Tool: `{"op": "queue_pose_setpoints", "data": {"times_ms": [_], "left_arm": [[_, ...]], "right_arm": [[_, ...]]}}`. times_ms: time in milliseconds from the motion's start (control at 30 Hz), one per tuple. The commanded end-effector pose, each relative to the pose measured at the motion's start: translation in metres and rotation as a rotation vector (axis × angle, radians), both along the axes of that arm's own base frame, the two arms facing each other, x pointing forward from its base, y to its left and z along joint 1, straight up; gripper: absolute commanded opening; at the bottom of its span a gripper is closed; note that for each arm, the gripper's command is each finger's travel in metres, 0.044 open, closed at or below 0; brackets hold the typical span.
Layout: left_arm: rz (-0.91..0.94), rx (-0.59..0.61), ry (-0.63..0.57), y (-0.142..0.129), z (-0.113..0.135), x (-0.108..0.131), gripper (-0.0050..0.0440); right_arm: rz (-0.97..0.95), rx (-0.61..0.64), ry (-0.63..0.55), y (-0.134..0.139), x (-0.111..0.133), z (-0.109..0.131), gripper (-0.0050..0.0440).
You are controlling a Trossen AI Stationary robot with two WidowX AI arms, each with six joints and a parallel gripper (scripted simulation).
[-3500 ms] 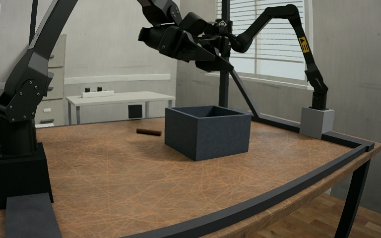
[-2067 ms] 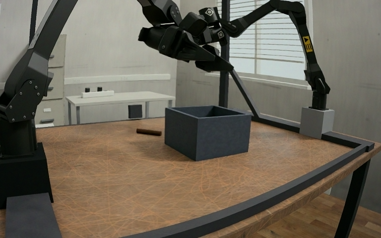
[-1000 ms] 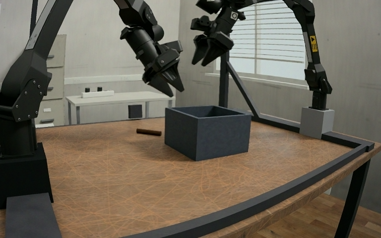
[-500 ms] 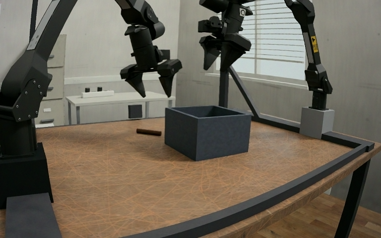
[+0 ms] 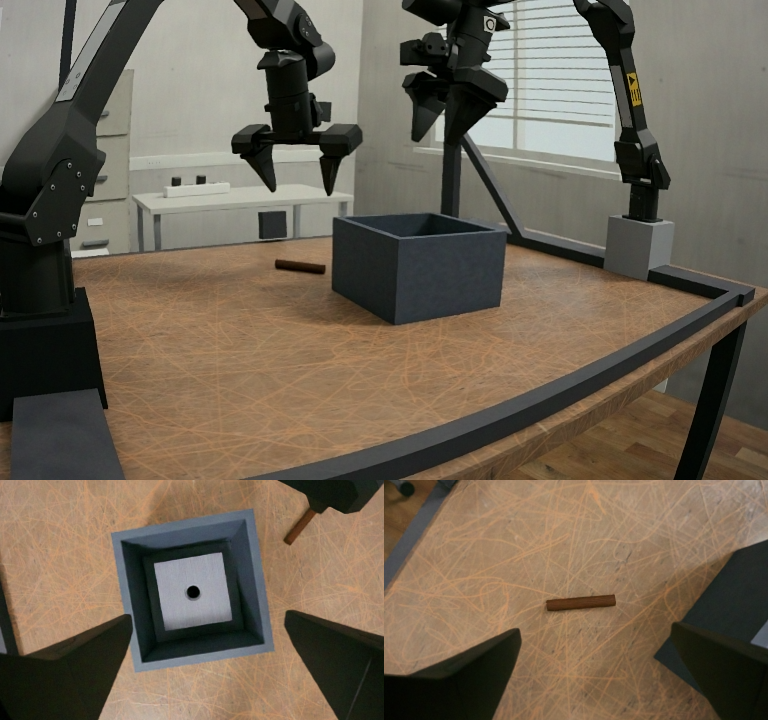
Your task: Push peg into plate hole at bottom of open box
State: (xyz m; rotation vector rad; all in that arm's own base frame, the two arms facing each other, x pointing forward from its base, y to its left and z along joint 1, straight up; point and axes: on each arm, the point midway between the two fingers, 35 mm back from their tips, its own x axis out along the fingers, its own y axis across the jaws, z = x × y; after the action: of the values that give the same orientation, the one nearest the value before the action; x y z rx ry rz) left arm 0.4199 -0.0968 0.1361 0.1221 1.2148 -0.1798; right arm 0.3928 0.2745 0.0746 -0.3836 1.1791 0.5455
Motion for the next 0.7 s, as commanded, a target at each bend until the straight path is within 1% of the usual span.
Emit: {"op": "queue_pose_setpoints", "data": {"times_ms": [0, 67, 100, 133, 267, 367, 433, 667], "left_arm": [[-0.001, -0.004, -0.029, 0.000, 0.012, 0.001, 0.0440], [-0.001, -0.004, -0.029, 0.000, 0.012, 0.001, 0.0440], [-0.001, -0.004, -0.029, 0.000, 0.012, 0.001, 0.0440], [-0.001, -0.004, -0.029, 0.000, 0.012, 0.001, 0.0440], [-0.001, -0.004, -0.029, 0.000, 0.012, 0.001, 0.0440], [-0.001, -0.004, -0.029, 0.000, 0.012, 0.001, 0.0440], [-0.001, -0.004, -0.029, 0.000, 0.012, 0.001, 0.0440], [-0.001, -0.004, -0.029, 0.000, 0.012, 0.001, 0.0440]], "right_arm": [[0.002, 0.020, -0.027, 0.002, 0.003, 0.015, 0.0440], [0.002, 0.020, -0.027, 0.002, 0.003, 0.015, 0.0440], [0.003, 0.029, -0.037, 0.001, 0.001, 0.021, 0.0440], [0.000, 0.025, -0.035, -0.001, 0.000, 0.020, 0.0440], [-0.025, 0.033, -0.059, -0.012, -0.005, 0.029, 0.0440], [-0.048, 0.048, -0.093, -0.026, -0.015, 0.043, 0.0440], [-0.048, 0.048, -0.093, -0.026, -0.015, 0.043, 0.0440], [-0.127, 0.099, -0.208, -0.073, -0.047, 0.091, 0.0440]]}}
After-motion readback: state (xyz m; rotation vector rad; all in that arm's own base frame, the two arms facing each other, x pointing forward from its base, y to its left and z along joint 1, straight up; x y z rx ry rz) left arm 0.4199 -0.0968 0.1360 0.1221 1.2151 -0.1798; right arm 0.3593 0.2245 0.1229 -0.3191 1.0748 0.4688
